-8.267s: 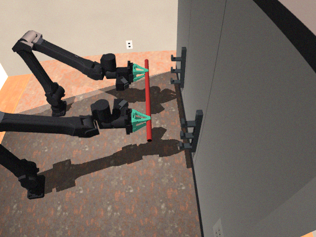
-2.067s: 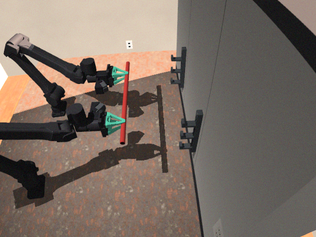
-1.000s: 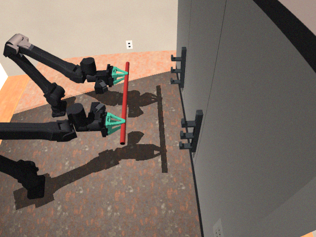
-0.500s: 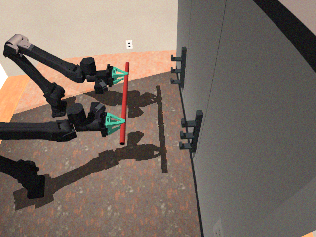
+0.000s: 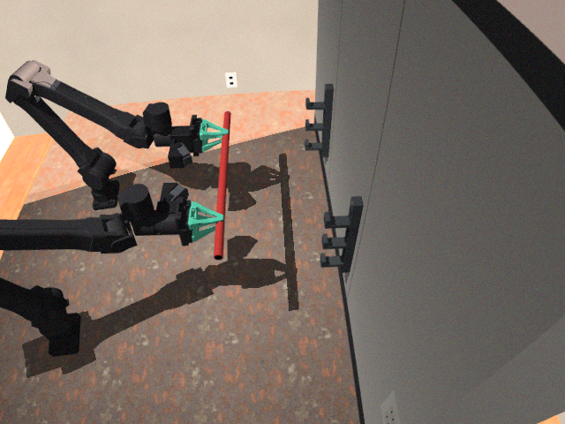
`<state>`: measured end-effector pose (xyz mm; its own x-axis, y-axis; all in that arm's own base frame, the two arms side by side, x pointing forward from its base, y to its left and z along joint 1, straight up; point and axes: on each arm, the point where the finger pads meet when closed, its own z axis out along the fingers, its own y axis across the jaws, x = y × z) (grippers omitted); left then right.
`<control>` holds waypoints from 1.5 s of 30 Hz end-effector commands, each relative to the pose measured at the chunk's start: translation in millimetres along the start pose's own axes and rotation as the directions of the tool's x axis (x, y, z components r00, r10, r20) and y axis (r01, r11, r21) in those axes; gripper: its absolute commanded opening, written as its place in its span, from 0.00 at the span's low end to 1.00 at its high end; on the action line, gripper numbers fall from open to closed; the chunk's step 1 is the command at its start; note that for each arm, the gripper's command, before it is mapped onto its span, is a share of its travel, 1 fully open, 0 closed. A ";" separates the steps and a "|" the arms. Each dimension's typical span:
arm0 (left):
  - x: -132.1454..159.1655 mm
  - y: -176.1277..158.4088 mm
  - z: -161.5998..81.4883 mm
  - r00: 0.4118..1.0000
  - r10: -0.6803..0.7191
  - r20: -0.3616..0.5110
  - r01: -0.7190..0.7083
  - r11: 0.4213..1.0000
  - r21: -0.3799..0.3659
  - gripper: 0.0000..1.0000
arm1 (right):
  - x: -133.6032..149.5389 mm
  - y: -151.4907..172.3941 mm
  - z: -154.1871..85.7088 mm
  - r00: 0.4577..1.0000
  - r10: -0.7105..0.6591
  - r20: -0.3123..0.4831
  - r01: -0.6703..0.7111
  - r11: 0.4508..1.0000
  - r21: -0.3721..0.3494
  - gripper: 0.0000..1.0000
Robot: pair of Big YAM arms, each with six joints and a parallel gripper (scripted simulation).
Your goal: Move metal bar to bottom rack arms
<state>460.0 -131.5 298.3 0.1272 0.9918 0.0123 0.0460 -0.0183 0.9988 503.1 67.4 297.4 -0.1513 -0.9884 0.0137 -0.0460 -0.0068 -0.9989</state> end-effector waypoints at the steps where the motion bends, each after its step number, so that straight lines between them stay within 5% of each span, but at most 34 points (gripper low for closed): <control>1: 13.5 48.2 2.2 0.999 -0.016 -0.029 0.013 0.996 -0.087 0.00 | -0.8 -57.2 8.9 1.000 0.024 -0.009 -0.023 0.996 0.090 0.00; 25: 13.0 60.5 7.5 0.999 -0.016 -0.029 0.013 0.996 -0.087 0.00 | -0.1 -118.2 23.2 1.000 0.024 -0.009 -0.023 0.996 0.090 0.00; 38: 8.0 47.0 8.8 0.999 -0.016 -0.029 0.013 0.996 -0.087 0.00 | 3.8 -40.2 8.0 1.000 0.024 -0.009 -0.023 0.996 0.090 0.00; 45: 6.6 38.4 9.2 0.999 -0.016 -0.029 0.013 0.996 -0.087 0.00 | 4.8 -31.2 7.5 1.000 0.024 -0.009 -0.023 0.996 0.090 0.00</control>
<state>465.7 -127.1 311.6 0.1110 0.9938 -0.0019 0.0307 -0.0015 0.9995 511.7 71.1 313.1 -0.1384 -0.9903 0.0150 -0.0132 -0.0133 -0.9998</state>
